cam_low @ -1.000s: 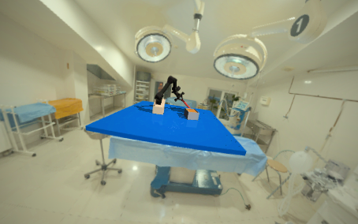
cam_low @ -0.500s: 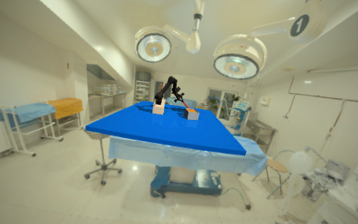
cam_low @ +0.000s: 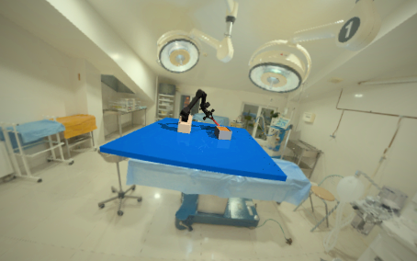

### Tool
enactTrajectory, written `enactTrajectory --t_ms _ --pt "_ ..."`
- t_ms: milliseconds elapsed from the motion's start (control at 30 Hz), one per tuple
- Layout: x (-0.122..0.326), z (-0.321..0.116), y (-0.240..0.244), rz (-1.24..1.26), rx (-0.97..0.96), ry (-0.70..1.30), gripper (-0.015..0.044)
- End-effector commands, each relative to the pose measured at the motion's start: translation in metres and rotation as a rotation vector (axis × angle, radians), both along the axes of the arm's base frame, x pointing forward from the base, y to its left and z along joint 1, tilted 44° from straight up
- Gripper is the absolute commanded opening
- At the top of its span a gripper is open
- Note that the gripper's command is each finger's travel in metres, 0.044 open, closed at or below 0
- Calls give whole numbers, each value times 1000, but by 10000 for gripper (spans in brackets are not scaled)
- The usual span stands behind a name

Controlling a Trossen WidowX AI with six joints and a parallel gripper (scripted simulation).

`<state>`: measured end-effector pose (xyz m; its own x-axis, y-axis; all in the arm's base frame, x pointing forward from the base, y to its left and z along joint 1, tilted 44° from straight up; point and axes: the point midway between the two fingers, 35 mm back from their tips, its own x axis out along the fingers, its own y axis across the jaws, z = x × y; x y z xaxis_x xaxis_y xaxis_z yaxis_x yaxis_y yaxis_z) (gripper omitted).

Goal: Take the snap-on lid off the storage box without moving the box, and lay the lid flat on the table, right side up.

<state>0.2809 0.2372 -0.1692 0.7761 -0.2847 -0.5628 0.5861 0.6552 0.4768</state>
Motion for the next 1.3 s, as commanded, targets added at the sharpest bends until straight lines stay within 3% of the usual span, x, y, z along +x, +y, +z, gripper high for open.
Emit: enactTrajectory --t_ms 0,1267 --pt "1 -1 1 4 9 -2 0" --pt "3 -23 -21 4 7 -3 0"
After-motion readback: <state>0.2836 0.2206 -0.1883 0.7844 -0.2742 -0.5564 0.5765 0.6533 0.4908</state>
